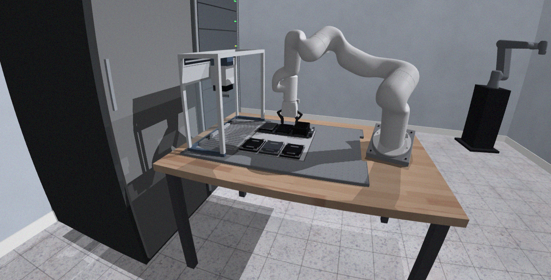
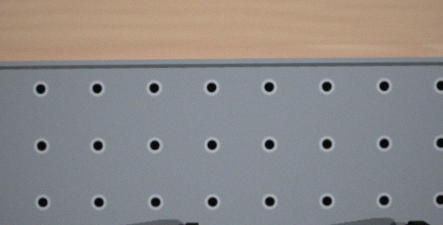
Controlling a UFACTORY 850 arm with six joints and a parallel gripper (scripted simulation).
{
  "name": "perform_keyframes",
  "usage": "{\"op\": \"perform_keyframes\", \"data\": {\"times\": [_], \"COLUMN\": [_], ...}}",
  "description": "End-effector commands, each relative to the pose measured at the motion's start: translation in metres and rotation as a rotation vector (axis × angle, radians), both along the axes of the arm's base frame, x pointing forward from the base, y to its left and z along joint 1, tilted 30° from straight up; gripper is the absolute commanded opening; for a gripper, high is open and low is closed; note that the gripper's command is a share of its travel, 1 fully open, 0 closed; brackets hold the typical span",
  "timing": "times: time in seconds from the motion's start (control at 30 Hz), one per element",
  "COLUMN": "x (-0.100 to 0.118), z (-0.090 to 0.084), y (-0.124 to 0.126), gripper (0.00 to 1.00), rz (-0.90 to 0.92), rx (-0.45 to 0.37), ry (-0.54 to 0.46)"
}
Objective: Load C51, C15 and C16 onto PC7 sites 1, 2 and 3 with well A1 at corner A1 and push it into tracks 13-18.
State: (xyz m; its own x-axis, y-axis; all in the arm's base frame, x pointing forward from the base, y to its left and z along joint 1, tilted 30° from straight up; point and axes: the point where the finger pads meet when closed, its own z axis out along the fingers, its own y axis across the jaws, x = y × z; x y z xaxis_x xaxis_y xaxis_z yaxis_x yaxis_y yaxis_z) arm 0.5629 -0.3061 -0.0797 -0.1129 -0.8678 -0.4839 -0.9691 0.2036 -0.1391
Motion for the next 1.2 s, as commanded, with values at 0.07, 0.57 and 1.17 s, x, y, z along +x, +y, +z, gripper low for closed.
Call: {"op": "perform_keyframes", "data": {"times": [0.07, 0.57, 1.17], "x": [0.0, -0.001, -0.002], "z": [-0.002, -0.006, -0.009], "y": [-0.005, -0.013, -0.018], "gripper": [1.0, 1.0, 1.0], "rz": [-0.001, -0.001, -0.001], "rx": [-0.001, -0.001, -0.001], "ry": [-0.001, -0.001, -0.001]}}
